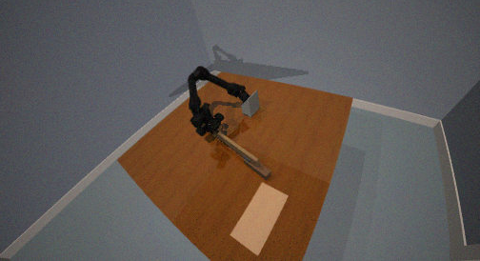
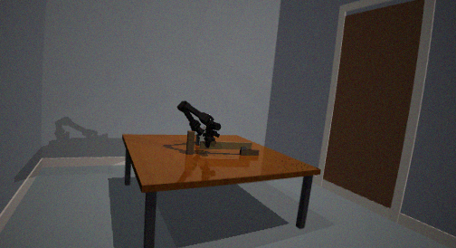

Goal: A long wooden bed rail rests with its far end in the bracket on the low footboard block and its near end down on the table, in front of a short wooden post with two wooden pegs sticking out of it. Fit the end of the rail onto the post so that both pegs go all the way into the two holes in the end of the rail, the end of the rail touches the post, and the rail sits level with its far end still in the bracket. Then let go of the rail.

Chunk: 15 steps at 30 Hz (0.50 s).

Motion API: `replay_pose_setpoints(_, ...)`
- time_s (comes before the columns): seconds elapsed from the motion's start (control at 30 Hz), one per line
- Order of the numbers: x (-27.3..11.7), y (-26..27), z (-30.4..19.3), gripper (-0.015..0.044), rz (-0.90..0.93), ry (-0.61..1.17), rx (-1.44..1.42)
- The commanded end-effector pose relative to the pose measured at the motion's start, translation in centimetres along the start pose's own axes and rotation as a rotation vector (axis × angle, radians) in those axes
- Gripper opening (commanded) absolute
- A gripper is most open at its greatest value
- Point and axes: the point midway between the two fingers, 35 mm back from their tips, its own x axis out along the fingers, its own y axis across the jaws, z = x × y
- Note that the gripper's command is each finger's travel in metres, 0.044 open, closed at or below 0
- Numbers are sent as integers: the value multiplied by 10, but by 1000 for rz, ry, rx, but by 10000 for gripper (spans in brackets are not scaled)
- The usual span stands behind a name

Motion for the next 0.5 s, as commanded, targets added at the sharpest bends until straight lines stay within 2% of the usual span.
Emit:
replay_pose_setpoints(0.0,-4,-2,2,0,-3,-14,3)
replay_pose_setpoints(0.47,-11,-2,2,0,-2,-14,3)
